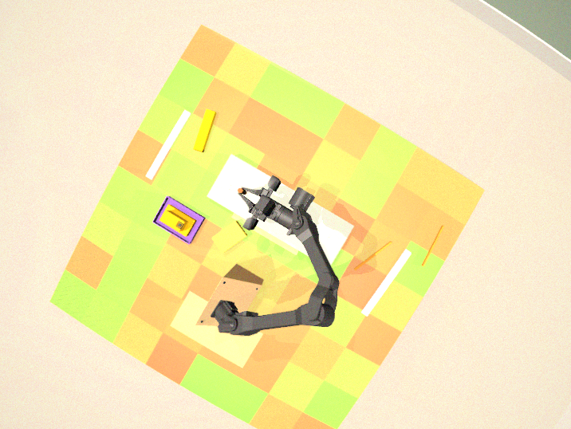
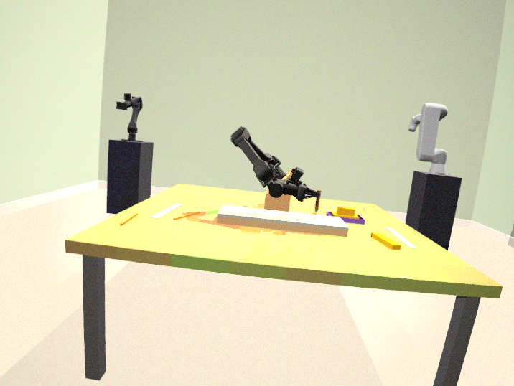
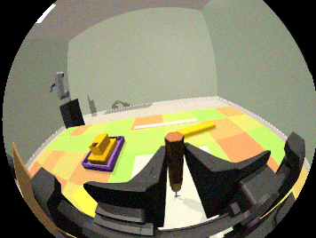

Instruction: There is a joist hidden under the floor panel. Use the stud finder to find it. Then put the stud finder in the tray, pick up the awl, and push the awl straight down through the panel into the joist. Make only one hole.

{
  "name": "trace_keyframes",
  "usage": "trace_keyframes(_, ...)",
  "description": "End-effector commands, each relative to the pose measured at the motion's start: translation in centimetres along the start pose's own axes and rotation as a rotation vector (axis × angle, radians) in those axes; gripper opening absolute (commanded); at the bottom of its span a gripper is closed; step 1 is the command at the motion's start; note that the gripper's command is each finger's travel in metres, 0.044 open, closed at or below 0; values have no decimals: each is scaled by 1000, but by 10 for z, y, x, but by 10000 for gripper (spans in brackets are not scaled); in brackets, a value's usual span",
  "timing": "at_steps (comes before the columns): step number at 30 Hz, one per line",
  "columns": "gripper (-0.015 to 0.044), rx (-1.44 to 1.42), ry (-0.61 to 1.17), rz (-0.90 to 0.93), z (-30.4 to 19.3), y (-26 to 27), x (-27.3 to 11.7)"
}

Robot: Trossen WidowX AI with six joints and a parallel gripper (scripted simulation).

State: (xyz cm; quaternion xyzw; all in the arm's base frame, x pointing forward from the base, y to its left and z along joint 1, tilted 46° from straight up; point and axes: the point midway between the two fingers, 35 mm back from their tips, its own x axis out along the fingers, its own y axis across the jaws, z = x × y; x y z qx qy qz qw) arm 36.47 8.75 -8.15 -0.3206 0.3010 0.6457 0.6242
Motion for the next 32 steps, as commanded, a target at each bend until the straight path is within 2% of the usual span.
trace_keyframes(1, 0, -8, -4, -2, -5, -1, 1)
trace_keyframes(32, 0, -1, 0, -1, -8, 0, 1)
